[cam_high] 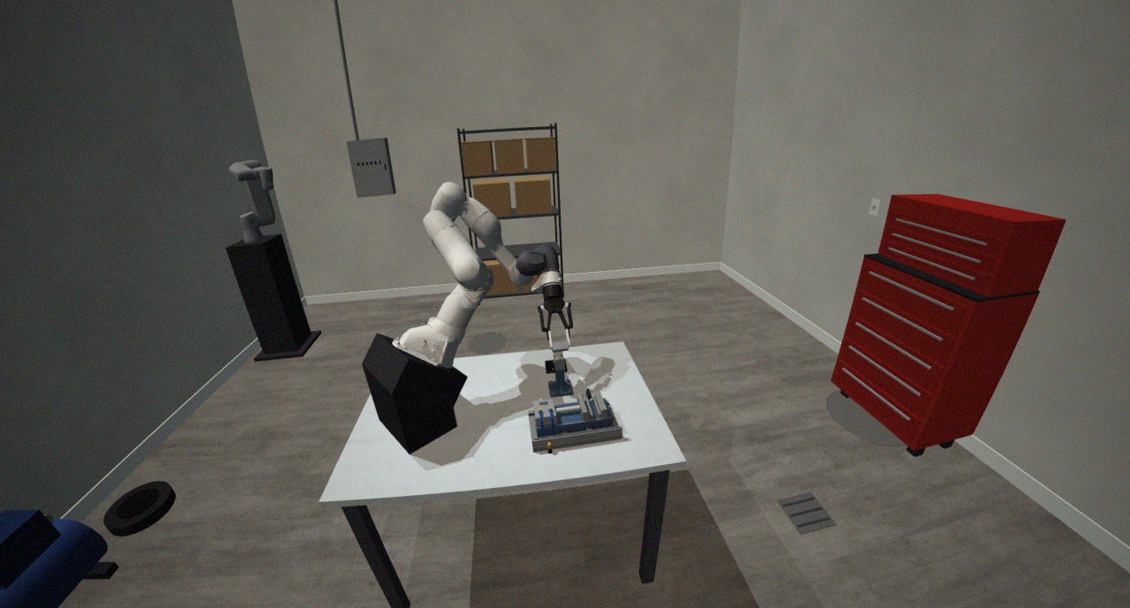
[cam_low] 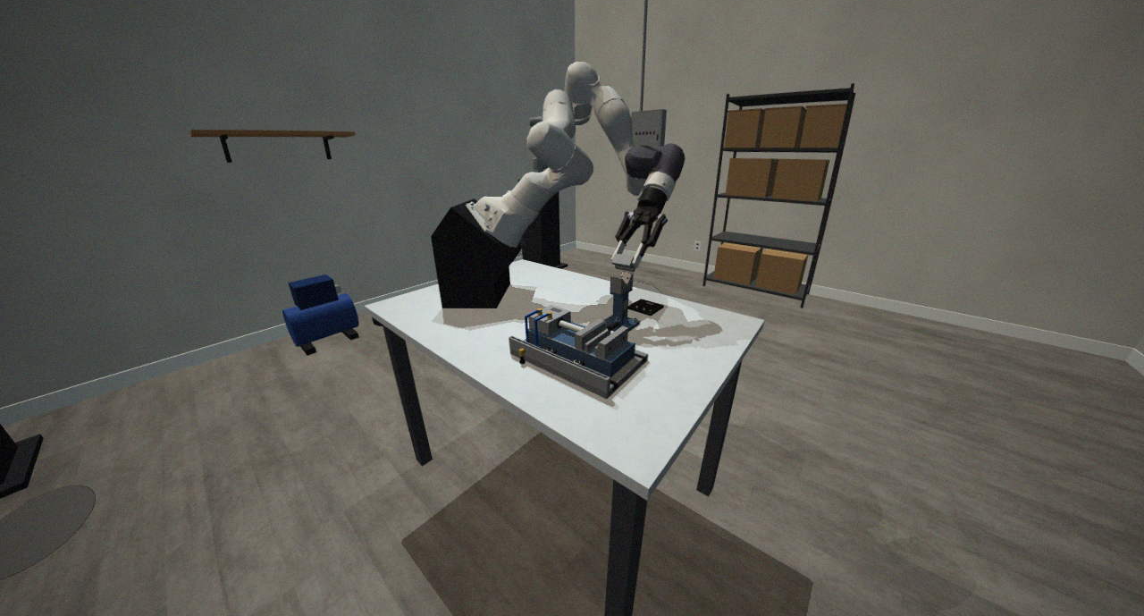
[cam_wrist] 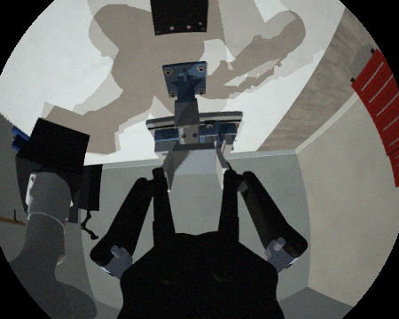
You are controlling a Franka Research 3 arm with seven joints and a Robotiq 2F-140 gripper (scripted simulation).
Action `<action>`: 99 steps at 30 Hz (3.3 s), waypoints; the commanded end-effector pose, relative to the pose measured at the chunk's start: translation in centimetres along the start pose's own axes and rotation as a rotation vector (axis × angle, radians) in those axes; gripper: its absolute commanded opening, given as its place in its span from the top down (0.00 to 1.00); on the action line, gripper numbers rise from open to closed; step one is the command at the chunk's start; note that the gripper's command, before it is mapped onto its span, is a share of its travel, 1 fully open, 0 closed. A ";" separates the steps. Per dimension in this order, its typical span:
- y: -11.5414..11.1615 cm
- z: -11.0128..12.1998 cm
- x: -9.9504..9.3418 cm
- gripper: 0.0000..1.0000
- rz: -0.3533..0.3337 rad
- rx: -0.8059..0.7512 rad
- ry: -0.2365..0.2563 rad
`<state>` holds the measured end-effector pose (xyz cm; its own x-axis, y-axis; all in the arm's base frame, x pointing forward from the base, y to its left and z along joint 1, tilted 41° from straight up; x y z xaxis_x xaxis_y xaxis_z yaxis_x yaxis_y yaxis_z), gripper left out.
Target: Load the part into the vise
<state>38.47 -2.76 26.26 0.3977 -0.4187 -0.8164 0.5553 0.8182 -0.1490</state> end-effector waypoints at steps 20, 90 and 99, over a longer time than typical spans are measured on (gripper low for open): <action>-3.1 0.1 -2.8 1.00 -0.011 -0.023 0.011; -6.2 0.7 -6.0 1.00 -0.011 -0.023 0.011; -6.2 0.7 -6.0 1.00 -0.011 -0.023 0.011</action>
<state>33.23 -5.60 32.34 0.3837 -0.4202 -0.8223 0.5482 0.8203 -0.1633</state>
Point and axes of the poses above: the point where the finger pads meet when closed, its own x axis out along the fingers, its own z axis across the jaws, y = z × x, the point moved 1 cm from there along -x, back along the fingers, and after that the axes turned 9 degrees about x, right-handed, at the moved point
